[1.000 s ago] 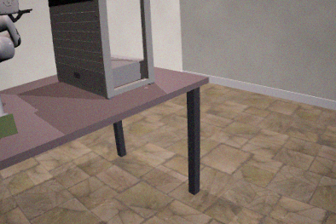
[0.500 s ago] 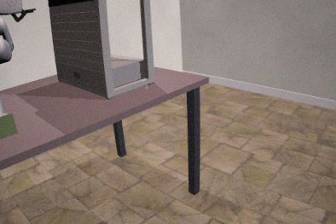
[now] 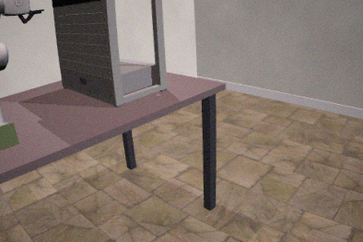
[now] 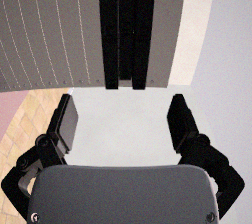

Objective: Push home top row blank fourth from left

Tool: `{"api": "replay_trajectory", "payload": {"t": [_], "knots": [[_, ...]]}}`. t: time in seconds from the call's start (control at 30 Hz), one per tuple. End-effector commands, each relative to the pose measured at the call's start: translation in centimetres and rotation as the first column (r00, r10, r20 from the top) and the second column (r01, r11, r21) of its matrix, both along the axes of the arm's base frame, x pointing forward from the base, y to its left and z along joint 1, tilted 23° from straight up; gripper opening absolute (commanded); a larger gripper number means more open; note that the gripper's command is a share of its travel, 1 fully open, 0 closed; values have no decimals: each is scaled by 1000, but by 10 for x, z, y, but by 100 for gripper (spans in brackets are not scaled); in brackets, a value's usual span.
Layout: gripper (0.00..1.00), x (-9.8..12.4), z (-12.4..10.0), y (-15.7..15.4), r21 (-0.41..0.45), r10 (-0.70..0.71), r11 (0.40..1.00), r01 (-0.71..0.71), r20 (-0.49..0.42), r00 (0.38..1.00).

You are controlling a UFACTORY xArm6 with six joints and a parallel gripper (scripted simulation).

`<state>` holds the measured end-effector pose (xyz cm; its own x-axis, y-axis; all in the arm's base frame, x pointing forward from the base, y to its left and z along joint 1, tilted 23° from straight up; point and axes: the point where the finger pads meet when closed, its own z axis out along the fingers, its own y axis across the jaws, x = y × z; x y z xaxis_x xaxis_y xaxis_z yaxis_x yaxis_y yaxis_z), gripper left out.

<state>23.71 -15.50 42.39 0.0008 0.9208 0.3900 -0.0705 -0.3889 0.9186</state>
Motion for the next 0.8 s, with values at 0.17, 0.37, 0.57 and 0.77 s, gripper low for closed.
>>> {"api": "replay_trajectory", "payload": {"t": [0.17, 0.37, 0.57, 0.77], "knots": [[100, 69, 1, -23, -1, -14, 1000, 14, 4, 1000], [100, 87, 1, -27, -1, -14, 1000, 14, 4, 1000], [100, 105, 0, -32, -1, -14, 1000, 14, 4, 1000], [100, 110, 0, -33, -1, -14, 1000, 14, 4, 1000]]}}
